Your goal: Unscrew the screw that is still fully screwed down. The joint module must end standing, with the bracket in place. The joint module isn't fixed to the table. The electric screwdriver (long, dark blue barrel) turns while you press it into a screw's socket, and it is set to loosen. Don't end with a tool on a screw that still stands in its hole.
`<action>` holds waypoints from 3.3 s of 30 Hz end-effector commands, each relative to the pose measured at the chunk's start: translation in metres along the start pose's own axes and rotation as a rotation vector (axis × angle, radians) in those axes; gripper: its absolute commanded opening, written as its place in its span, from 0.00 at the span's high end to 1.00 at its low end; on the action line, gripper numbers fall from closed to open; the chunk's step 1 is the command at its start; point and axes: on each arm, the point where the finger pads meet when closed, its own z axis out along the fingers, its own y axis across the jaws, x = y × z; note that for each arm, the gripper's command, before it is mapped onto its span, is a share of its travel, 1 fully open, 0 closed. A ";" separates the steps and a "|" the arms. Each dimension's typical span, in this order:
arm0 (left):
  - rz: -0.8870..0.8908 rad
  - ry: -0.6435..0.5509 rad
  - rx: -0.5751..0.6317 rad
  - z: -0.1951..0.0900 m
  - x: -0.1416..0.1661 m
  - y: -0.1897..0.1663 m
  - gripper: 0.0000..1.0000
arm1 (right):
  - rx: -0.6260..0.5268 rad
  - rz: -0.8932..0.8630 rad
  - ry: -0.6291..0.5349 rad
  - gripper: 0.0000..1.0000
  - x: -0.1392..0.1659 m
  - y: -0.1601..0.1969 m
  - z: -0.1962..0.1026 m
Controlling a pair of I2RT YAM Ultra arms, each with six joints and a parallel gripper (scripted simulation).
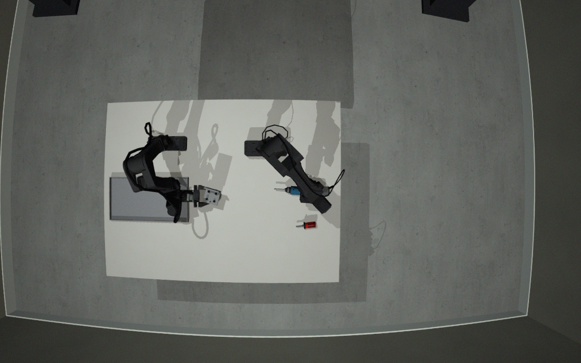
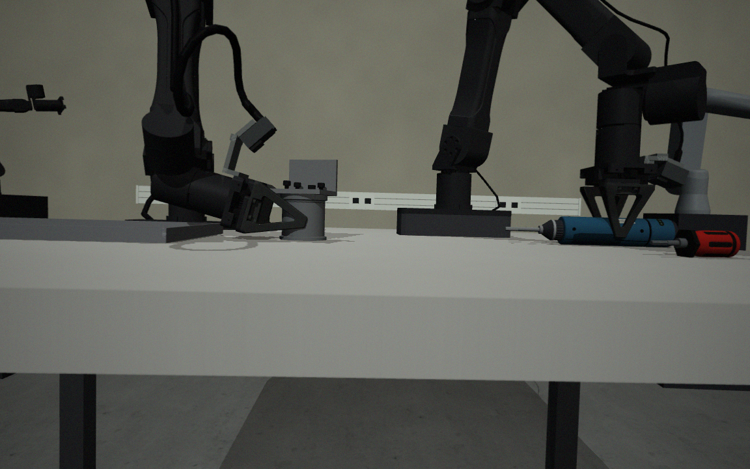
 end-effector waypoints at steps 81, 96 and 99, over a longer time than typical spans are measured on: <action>0.006 -0.011 0.007 -0.002 -0.001 -0.003 0.58 | -0.006 -0.010 -0.007 0.41 -0.003 0.001 0.001; 0.018 -0.035 0.020 -0.018 -0.005 -0.009 0.58 | -0.006 -0.010 -0.007 0.41 -0.003 0.001 0.001; 0.018 -0.035 0.020 -0.023 -0.005 -0.009 0.58 | -0.006 -0.010 -0.007 0.41 -0.003 0.001 0.001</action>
